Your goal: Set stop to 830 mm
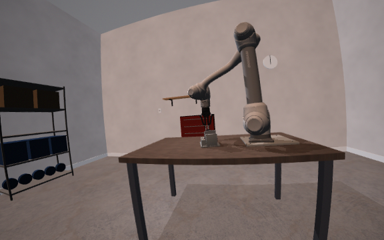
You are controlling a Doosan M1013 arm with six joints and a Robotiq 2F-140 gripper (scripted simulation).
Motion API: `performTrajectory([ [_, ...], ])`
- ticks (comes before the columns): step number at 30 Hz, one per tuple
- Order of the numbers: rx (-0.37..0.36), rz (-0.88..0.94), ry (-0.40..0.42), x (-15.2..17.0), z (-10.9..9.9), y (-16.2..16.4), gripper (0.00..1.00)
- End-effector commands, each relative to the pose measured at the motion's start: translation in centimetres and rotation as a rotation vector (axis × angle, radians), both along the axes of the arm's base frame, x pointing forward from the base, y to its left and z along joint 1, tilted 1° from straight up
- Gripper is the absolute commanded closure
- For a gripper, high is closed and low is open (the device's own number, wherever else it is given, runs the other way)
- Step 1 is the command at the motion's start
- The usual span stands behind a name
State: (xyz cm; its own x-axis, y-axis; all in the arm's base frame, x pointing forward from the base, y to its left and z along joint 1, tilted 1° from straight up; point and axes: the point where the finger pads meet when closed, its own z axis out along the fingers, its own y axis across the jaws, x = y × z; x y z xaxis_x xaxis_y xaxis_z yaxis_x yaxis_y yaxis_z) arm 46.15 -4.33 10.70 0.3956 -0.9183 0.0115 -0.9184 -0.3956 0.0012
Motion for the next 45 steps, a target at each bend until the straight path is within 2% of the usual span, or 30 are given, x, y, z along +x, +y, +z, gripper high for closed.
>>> performTrajectory([
  [1,-0.001,0.001,0.002,-0.4,0.0,-0.2,0.96],
  [12,-0.001,0.001,0.002,-1.8,-0.3,-0.8,0.96],
  [23,-0.001,0.001,0.002,-3.1,-2.1,-1.4,0.96],
  [45,-0.001,0.001,0.002,-2.4,-4.8,-1.1,0.96],
])
